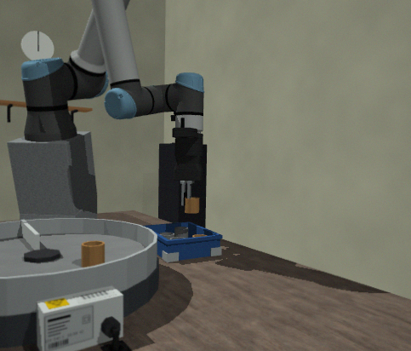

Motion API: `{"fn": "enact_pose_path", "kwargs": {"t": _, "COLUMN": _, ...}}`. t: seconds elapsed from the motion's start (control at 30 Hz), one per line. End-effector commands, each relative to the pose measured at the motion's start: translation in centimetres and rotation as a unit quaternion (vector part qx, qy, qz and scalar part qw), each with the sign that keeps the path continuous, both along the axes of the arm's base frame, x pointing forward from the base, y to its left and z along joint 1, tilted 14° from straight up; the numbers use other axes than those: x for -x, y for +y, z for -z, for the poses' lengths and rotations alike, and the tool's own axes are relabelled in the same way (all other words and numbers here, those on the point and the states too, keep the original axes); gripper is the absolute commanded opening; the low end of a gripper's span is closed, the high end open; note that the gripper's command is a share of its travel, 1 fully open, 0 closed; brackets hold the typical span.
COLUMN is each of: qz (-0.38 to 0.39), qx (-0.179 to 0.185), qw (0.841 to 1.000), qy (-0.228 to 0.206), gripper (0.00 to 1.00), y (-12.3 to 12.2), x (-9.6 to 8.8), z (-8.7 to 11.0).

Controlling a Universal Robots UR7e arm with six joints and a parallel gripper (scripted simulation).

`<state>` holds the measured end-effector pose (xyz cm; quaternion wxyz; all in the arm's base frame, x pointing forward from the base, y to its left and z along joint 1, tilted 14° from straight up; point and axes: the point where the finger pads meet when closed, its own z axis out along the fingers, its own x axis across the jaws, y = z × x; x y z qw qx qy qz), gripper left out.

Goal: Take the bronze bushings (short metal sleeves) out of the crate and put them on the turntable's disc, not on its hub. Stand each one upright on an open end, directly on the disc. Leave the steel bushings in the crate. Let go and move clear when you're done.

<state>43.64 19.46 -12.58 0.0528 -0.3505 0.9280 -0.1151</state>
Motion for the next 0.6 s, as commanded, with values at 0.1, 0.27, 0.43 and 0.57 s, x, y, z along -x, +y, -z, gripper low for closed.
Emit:
{"fn": "enact_pose_path", "kwargs": {"t": 0.1, "qz": 0.0, "qx": 0.0, "qw": 1.0, "qy": 0.0, "gripper": 0.0, "y": 0.4, "x": 0.36, "z": -2.19}}
{"fn": "enact_pose_path", "kwargs": {"t": 0.27, "qz": 0.0, "qx": 0.0, "qw": 1.0, "qy": 0.0, "gripper": 0.0, "y": 0.47, "x": 0.42, "z": -2.53}}
{"fn": "enact_pose_path", "kwargs": {"t": 0.43, "qz": 0.0, "qx": 0.0, "qw": 1.0, "qy": 0.0, "gripper": 0.0, "y": 0.47, "x": 0.42, "z": -2.54}}
{"fn": "enact_pose_path", "kwargs": {"t": 0.57, "qz": 0.0, "qx": 0.0, "qw": 1.0, "qy": 0.0, "gripper": 0.0, "y": 0.47, "x": 0.42, "z": -2.54}}
